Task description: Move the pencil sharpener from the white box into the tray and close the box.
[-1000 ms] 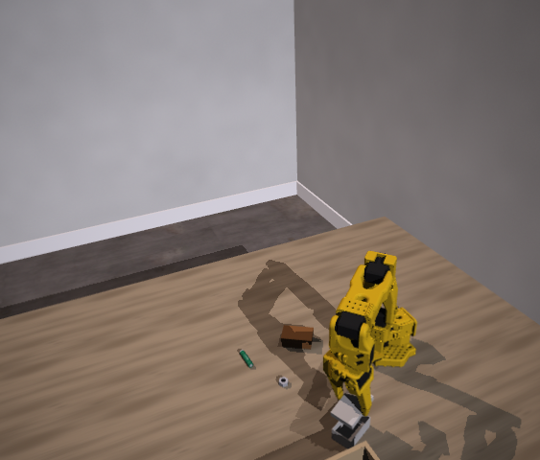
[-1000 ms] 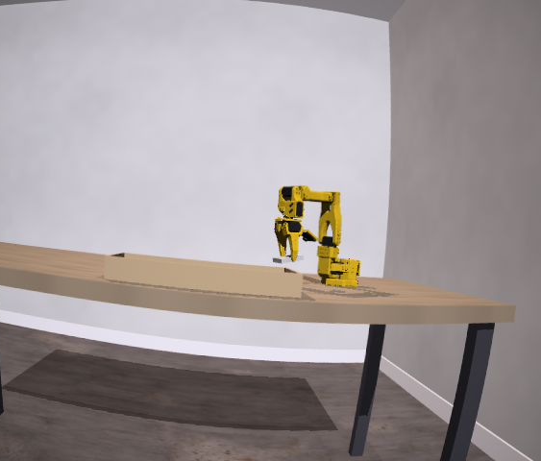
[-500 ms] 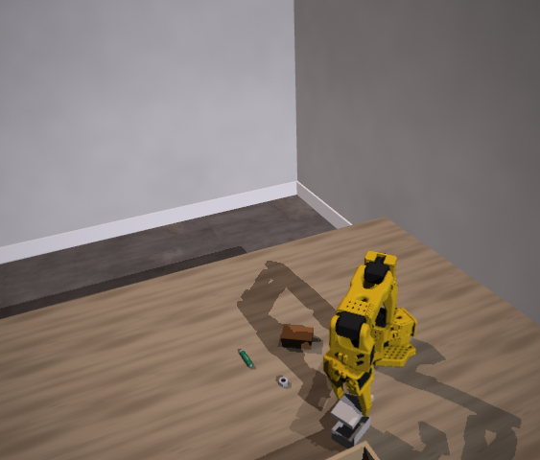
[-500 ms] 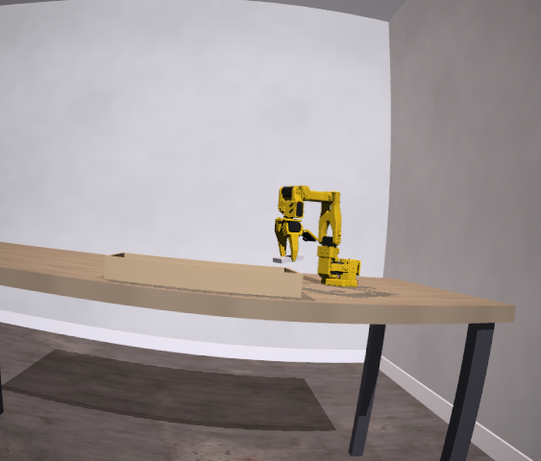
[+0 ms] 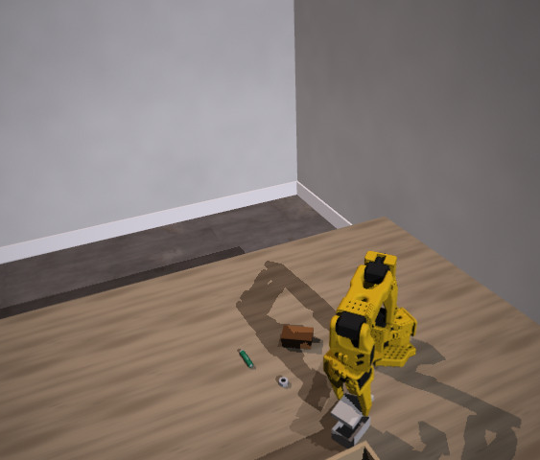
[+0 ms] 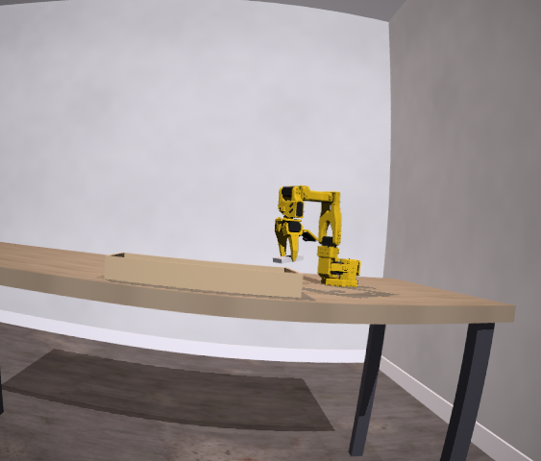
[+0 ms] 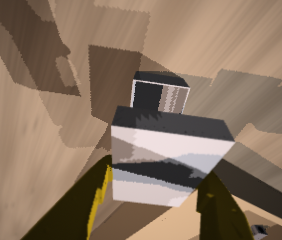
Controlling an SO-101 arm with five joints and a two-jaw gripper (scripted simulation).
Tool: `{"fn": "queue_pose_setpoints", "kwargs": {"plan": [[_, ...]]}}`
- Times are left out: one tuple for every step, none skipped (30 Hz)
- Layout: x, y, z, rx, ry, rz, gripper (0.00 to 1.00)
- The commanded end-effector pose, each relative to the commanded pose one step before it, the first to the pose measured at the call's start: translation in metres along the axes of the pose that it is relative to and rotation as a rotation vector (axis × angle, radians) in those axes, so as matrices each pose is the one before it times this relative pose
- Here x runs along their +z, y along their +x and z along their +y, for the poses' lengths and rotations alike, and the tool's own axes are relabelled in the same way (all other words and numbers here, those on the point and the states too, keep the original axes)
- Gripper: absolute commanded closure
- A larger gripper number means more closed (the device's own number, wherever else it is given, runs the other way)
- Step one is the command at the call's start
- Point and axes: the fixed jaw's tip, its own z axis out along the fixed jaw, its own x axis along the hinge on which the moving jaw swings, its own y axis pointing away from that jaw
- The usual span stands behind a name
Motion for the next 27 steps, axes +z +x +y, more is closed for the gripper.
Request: {"fn": "queue_pose_setpoints", "kwargs": {"plan": [[-0.006196, 0.00300, -0.00306, -0.00178, 0.00967, 0.03207, 0.77], [0.000000, 0.00000, 0.00000, 0.00000, 0.00000, 0.00000, 0.77], [0.000000, 0.00000, 0.00000, 0.00000, 0.00000, 0.00000, 0.77], [0.000000, 0.00000, 0.00000, 0.00000, 0.00000, 0.00000, 0.77], [0.000000, 0.00000, 0.00000, 0.00001, 0.00000, 0.00000, 0.77], [0.000012, 0.00001, 0.00000, 0.00000, 0.00000, 0.00000, 0.77], [0.000024, 0.00000, -0.00001, 0.00000, 0.00000, 0.00000, 0.77], [0.000048, 0.00000, 0.00000, 0.00000, 0.00000, 0.00000, 0.77], [0.000078, 0.00001, 0.00000, 0.00000, 0.00000, 0.00000, 0.77], [0.000115, 0.00001, -0.00001, 0.00000, 0.00000, 0.00000, 0.77], [0.000150, 0.00001, 0.00000, 0.00000, 0.00000, 0.00000, 0.77], [0.000199, 0.00002, 0.00000, 0.00000, 0.00000, 0.00000, 0.77], [0.000235, 0.00002, -0.00001, 0.00000, 0.00000, 0.00000, 0.77], [0.000289, 0.00003, 0.00000, 0.00000, 0.00000, 0.00000, 0.77], [0.000343, 0.00003, -0.00001, 0.00000, 0.00000, 0.00000, 0.77], [0.000386, 0.00004, -0.00002, 0.00000, 0.00000, 0.00000, 0.77], [0.000445, 0.00004, -0.00001, 0.00000, 0.00000, 0.00000, 0.77], [0.000494, 0.00005, -0.00001, 0.00000, 0.00000, 0.00000, 0.77], [0.000542, 0.00004, -0.00001, 0.00000, 0.00000, 0.00000, 0.77], [0.000000, 0.00000, 0.00000, 0.00000, 0.00000, 0.00000, 0.77], [0.000000, 0.00000, 0.00000, 0.00000, 0.00000, 0.00000, 0.77], [0.000596, 0.00005, -0.00001, 0.00000, 0.00002, 0.00000, 0.77], [0.000650, 0.00005, -0.00001, 0.00000, 0.00000, 0.00000, 0.77], [0.000692, 0.00005, -0.00002, 0.00000, 0.00000, 0.00000, 0.77], [0.000740, 0.00005, -0.00001, 0.00000, 0.00000, 0.00000, 0.77], [0.000782, 0.00005, -0.00001, 0.00000, 0.00000, 0.00000, 0.77], [0.000818, 0.00005, -0.00001, 0.00000, 0.00000, 0.00000, 0.77]]}}
